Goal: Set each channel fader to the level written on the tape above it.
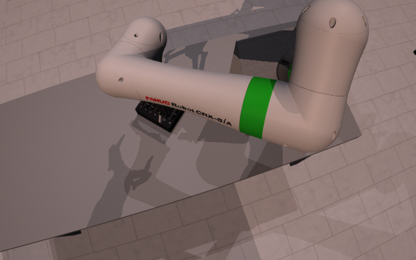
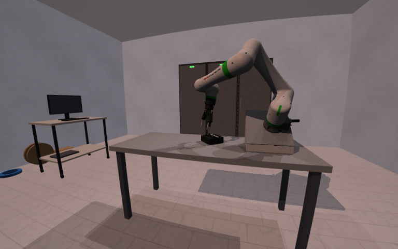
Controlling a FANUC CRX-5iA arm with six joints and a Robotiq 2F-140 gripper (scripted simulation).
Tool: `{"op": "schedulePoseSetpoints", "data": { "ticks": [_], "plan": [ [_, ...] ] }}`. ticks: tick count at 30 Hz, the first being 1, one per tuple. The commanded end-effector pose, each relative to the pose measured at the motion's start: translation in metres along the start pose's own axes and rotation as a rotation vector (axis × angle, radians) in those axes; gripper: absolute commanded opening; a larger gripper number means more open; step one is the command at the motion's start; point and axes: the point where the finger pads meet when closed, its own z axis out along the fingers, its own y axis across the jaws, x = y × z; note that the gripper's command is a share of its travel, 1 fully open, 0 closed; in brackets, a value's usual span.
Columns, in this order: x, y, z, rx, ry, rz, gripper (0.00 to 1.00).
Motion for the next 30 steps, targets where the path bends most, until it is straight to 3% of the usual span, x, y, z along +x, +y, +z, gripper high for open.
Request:
{"op": "schedulePoseSetpoints", "data": {
  "ticks": [1, 5, 10, 12, 15, 30],
  "plan": [
    [0.0, 0.0, 0.0, 0.0, 0.0, 0.0, 1.0],
    [0.004, 0.0, -0.005, -0.002, 0.016, 0.05, 1.0],
    [0.038, 0.004, -0.046, 0.008, 0.122, 0.361, 1.0],
    [0.038, 0.004, -0.046, 0.008, 0.122, 0.361, 1.0],
    [0.052, 0.005, -0.065, 0.032, 0.186, 0.555, 1.0],
    [0.049, 0.005, -0.063, 0.034, 0.195, 0.578, 1.0]
  ]
}}
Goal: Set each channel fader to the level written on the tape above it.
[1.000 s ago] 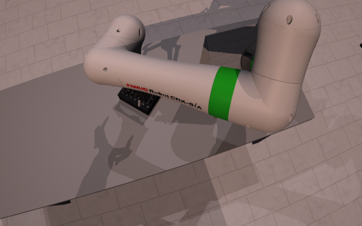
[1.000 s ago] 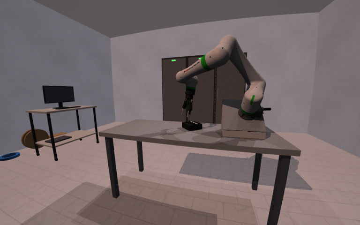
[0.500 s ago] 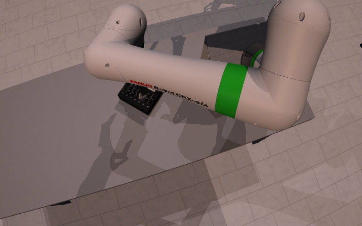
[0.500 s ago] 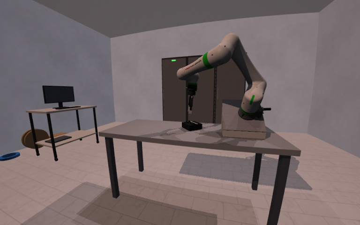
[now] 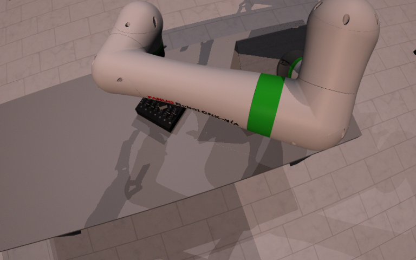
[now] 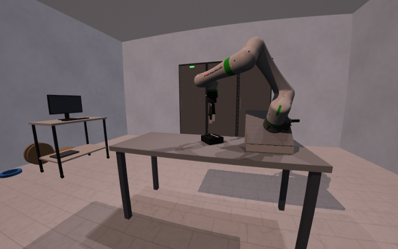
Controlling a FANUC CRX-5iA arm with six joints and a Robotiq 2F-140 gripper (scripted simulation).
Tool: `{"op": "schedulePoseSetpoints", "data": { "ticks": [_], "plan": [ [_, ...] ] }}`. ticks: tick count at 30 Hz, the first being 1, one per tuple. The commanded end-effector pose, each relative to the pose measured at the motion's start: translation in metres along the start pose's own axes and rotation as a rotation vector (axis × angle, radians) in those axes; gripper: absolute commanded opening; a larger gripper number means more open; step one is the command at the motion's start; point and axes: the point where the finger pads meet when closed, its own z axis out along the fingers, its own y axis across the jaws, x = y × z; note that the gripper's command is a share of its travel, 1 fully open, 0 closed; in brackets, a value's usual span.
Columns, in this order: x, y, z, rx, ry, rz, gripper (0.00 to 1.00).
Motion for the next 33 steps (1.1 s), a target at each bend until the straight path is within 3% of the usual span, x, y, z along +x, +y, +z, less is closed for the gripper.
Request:
{"op": "schedulePoseSetpoints", "data": {
  "ticks": [1, 4, 12, 33],
  "plan": [
    [-0.011, 0.008, 0.007, -0.009, -0.024, -0.076, 1.0],
    [-0.05, 0.04, 0.032, -0.028, -0.102, -0.312, 1.0],
    [-0.083, 0.07, 0.053, -0.032, -0.204, -0.596, 1.0],
    [-0.084, 0.07, 0.053, -0.032, -0.205, -0.599, 1.0]
  ]
}}
